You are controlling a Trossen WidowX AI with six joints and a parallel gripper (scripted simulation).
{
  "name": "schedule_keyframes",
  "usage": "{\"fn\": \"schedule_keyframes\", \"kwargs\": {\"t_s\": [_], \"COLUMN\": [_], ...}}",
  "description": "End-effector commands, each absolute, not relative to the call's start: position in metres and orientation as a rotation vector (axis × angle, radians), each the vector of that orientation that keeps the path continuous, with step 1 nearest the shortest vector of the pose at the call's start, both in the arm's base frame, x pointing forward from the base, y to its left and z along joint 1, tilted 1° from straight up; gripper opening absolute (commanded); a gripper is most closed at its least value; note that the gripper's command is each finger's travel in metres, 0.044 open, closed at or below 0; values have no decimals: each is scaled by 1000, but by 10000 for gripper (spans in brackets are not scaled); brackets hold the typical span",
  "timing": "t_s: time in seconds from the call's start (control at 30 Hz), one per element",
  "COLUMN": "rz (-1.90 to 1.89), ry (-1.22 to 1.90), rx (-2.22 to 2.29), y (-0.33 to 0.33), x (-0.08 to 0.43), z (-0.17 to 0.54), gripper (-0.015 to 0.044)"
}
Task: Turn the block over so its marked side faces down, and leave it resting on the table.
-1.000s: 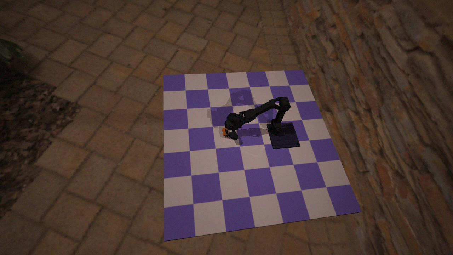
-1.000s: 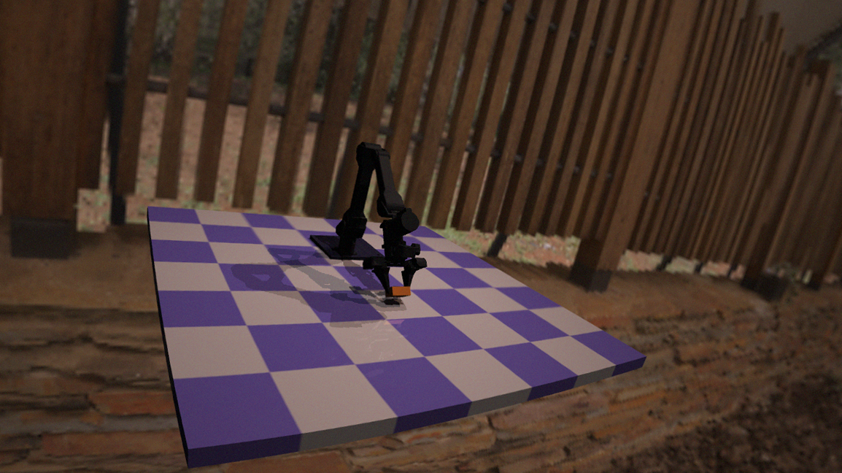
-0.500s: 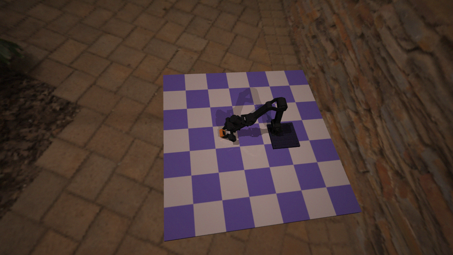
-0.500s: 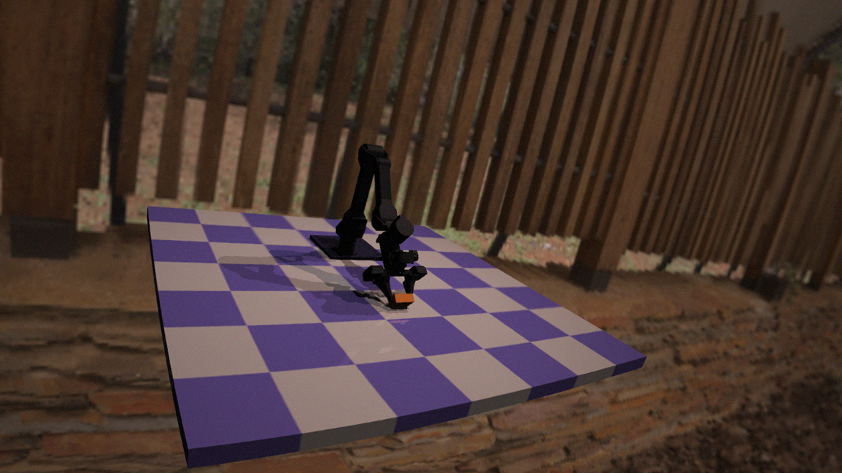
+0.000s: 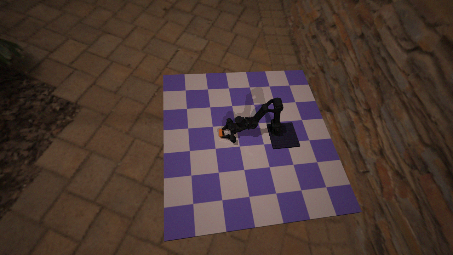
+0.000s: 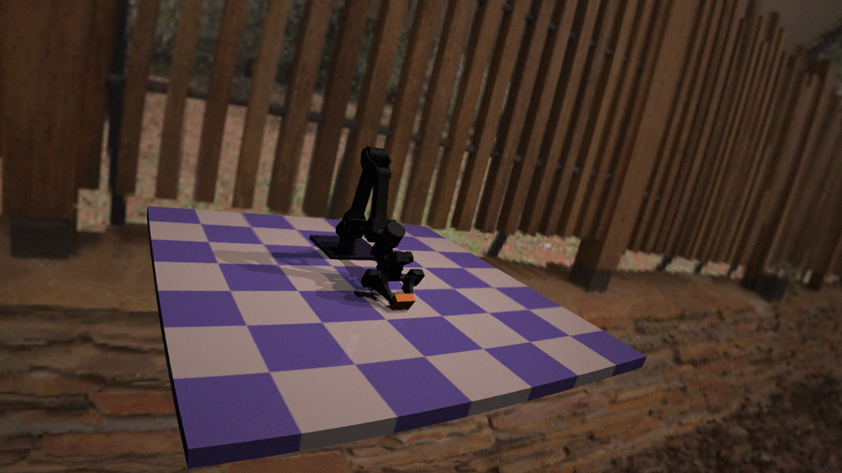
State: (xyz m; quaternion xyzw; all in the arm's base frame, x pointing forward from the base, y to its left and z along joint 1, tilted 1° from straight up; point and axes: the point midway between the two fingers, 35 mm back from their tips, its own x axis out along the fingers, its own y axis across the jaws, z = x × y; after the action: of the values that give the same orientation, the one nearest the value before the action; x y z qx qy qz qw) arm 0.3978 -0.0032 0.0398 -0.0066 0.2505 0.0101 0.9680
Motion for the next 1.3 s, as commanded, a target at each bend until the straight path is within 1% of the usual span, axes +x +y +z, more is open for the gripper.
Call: {"fn": "schedule_keyframes", "kwargs": {"t_s": [0.0,0.27,0.97,1.27], "rz": [28,29,29,29], "ry": [459,350,325,325], "rx": [-19,-27,-27,-27], "y": [-3,-4,-4,-4], "x": [389,377,377,377], "z": [34,39,42,42], "gripper": [0,0,0,236]}}
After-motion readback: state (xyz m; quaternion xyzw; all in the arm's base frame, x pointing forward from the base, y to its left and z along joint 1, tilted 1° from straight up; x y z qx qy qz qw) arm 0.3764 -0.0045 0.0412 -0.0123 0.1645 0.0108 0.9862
